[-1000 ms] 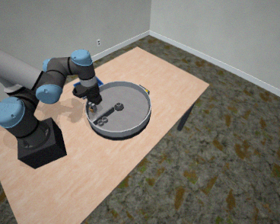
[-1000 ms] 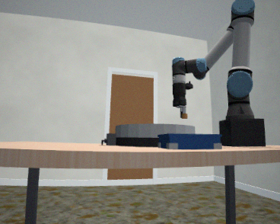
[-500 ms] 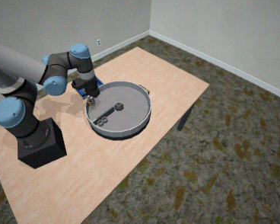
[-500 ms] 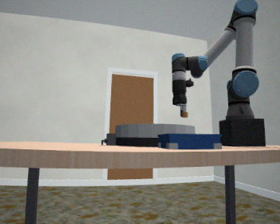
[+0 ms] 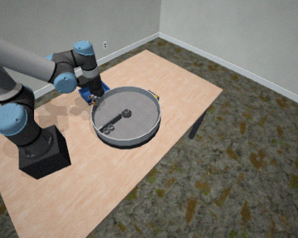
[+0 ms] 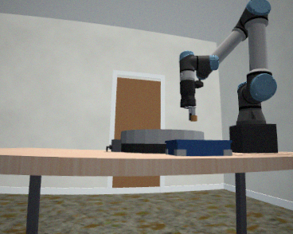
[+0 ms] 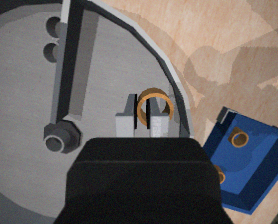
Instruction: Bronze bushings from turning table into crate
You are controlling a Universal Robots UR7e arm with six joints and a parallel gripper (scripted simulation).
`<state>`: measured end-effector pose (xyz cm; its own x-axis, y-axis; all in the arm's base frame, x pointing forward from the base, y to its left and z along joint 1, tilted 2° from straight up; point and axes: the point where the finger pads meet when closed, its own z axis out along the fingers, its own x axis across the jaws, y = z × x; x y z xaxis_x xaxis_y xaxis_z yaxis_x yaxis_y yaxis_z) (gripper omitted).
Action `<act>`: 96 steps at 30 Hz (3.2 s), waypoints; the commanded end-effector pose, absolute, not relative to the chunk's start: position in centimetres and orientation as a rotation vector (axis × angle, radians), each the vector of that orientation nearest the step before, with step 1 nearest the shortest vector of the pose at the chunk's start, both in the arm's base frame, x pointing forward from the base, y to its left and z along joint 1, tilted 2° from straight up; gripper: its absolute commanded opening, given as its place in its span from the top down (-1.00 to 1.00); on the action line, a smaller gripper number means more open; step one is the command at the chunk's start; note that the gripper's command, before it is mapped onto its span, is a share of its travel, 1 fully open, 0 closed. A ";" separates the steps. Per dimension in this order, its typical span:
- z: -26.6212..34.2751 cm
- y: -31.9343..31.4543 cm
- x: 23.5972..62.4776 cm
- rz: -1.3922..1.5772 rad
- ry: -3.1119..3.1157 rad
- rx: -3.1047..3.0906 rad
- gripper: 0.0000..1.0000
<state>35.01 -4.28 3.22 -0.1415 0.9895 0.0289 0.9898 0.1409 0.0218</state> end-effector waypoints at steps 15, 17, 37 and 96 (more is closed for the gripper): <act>3.5 0.3 38.0 -0.054 -2.367 -2.055 1.00; 3.5 0.3 38.0 -0.054 -2.367 -2.055 1.00; 3.7 4.8 40.8 -0.056 -2.368 -2.053 1.00; -0.5 14.0 46.7 -0.055 -2.366 -2.054 1.00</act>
